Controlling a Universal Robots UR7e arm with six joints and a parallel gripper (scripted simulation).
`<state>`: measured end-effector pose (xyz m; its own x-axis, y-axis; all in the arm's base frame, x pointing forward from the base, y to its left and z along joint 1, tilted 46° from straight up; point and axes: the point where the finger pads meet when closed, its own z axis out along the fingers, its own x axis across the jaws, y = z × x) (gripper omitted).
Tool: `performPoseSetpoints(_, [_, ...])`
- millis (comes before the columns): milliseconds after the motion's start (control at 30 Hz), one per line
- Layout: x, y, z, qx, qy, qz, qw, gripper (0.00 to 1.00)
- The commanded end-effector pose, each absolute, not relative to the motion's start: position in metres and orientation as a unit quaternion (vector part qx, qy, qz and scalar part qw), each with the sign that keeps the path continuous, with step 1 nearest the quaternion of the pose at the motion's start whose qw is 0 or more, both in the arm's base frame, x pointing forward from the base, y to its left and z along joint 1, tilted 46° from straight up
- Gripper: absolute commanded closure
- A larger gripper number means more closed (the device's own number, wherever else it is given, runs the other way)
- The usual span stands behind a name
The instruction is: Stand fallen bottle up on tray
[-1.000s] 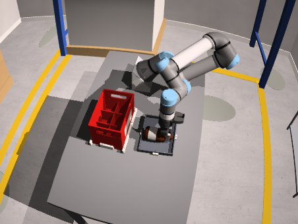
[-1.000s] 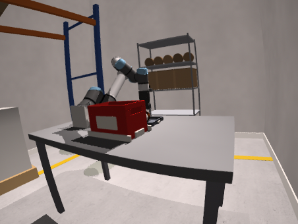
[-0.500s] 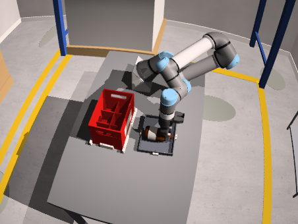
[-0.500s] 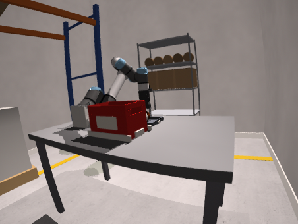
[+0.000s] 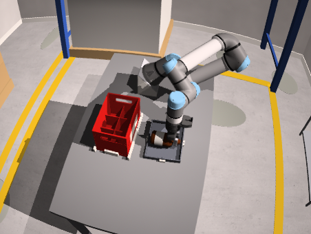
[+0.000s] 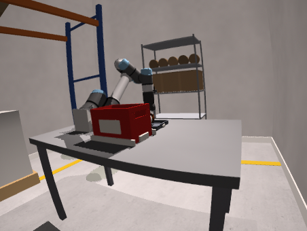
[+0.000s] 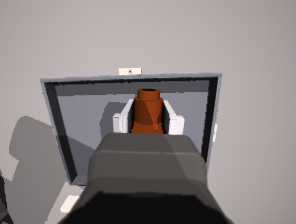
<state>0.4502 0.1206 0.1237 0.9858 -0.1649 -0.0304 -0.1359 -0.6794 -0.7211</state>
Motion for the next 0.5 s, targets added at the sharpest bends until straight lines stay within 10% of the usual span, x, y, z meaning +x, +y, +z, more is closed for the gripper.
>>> performPoseSetpoints(0, [0.451,0.114,0.130,-0.917,0.082,-0.021,0.391,1.00])
performPoseSetpoints(467, [0.449,0.103,0.141,-0.917,0.082,-0.021,0.391,1.00])
